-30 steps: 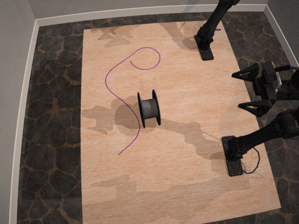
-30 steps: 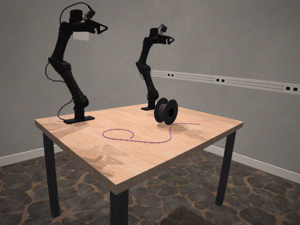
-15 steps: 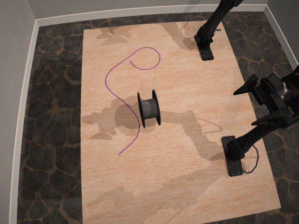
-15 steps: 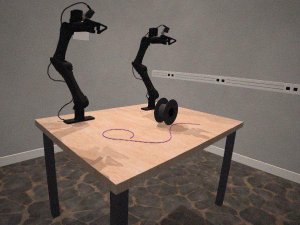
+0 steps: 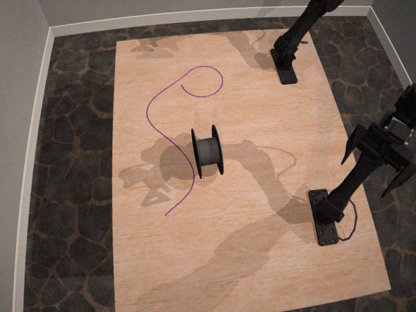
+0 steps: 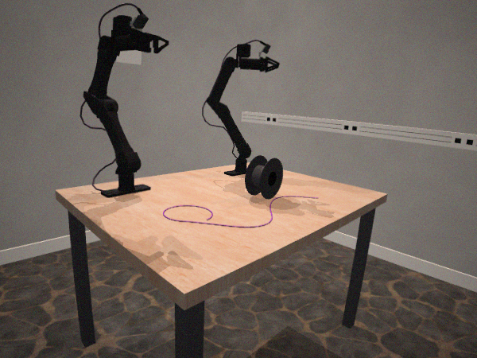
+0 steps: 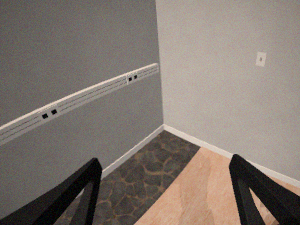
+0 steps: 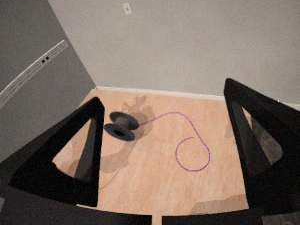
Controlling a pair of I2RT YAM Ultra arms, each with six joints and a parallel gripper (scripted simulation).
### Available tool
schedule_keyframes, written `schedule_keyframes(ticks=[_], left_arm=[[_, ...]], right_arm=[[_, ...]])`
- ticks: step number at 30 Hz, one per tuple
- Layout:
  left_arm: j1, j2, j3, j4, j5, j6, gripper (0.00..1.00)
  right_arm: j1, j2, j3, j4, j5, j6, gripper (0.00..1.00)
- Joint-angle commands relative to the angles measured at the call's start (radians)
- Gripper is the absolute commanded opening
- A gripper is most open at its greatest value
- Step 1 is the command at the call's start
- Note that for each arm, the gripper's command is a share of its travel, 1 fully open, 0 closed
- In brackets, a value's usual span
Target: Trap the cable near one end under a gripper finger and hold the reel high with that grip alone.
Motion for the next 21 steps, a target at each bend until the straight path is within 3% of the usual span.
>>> schedule_keyframes(ticks=[1, 12, 14, 21], left_arm=[[0.086, -0.013, 0.028, -0.025, -0.002, 0.006, 1.00], [0.425, -0.013, 0.028, -0.024, -0.002, 0.006, 1.00], [0.425, -0.013, 0.028, -0.024, -0.002, 0.006, 1.00], [0.605, -0.013, 0.028, -0.024, -0.002, 0.006, 1.00]], right_arm=[[-0.031, -0.007, -0.010, 0.005, -0.002, -0.006, 1.00], [-0.126, -0.007, -0.010, 0.005, -0.002, -0.006, 1.00], [-0.126, -0.007, -0.010, 0.005, -0.002, -0.006, 1.00], [-0.177, -0.007, -0.010, 0.005, -0.003, -0.006, 1.00]])
